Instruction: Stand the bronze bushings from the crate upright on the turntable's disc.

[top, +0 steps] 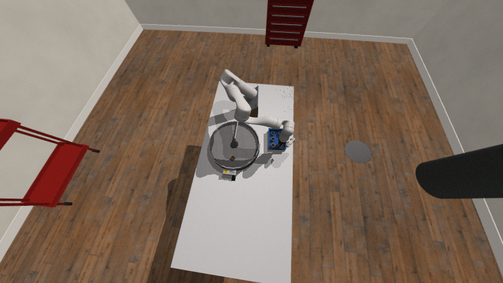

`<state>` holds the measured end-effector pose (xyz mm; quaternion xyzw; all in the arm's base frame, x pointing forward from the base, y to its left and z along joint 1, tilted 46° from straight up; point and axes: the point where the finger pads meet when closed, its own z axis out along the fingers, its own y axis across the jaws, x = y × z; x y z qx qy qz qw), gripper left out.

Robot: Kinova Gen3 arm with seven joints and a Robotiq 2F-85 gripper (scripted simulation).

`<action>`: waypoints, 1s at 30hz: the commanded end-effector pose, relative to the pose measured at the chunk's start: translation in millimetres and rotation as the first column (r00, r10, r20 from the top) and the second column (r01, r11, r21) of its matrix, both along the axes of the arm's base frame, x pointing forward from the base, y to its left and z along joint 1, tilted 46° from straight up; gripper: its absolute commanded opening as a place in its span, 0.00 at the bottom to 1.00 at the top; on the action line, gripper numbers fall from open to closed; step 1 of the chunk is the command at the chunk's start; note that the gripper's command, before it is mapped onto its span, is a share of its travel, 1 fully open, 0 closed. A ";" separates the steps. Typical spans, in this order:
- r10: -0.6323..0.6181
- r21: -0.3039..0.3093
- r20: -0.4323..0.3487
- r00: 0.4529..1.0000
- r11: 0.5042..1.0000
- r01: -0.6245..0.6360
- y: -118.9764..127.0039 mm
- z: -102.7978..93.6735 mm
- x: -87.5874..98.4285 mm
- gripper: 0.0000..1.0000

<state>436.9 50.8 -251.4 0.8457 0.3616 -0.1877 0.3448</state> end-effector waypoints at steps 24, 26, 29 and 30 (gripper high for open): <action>0.001 0.001 0.001 1.000 1.000 -0.001 1.1 0.6 0.7 0.39; 0.001 0.001 0.001 1.000 1.000 -0.001 1.1 0.6 0.7 0.00; 0.001 0.001 0.001 1.000 1.000 -0.001 1.1 0.6 0.7 0.00; 0.001 0.001 0.001 1.000 1.000 -0.001 1.1 0.6 0.7 0.00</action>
